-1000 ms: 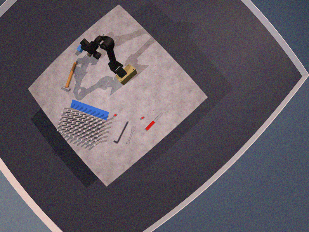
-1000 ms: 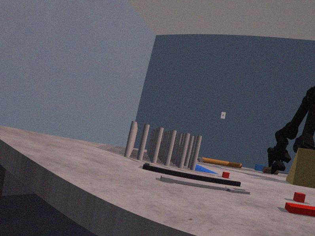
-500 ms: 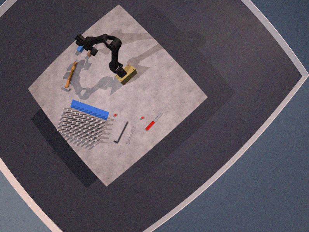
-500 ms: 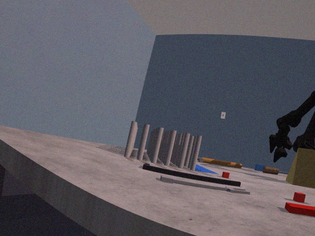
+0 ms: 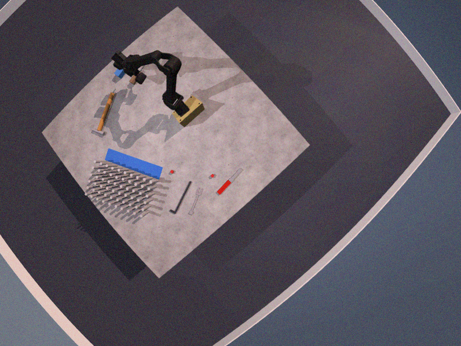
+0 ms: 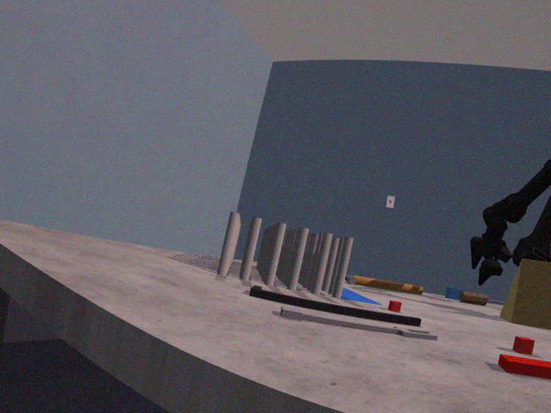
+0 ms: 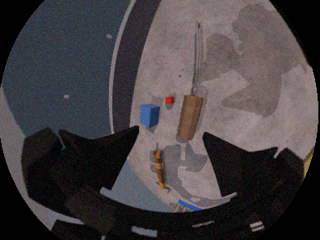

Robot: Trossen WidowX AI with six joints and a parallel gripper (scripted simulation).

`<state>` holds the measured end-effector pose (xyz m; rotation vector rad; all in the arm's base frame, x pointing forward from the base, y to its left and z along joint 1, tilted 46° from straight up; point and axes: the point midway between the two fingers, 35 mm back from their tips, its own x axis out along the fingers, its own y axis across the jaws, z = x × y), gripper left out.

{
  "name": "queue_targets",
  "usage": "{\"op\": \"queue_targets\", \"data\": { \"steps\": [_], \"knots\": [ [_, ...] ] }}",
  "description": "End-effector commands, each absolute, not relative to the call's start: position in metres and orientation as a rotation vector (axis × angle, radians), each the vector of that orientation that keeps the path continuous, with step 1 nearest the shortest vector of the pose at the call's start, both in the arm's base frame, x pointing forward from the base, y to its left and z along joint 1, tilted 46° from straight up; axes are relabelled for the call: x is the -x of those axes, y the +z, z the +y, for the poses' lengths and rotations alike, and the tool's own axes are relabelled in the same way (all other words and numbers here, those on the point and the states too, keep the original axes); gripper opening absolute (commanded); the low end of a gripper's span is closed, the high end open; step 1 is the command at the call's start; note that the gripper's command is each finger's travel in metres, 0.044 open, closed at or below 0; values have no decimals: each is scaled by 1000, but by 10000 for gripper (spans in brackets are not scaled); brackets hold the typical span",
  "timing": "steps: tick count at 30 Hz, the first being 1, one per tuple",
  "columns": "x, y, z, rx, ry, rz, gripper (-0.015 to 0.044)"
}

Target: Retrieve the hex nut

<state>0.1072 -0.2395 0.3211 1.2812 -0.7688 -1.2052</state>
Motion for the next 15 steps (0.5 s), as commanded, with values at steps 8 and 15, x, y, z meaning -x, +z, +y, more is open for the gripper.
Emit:
{"op": "queue_targets", "data": {
  "steps": [8,15],
  "knots": [
    [-107,318,-242,-994,-1349,-496,440],
    [-110,314,-245,-398,-1472,124,440]
  ]
}}
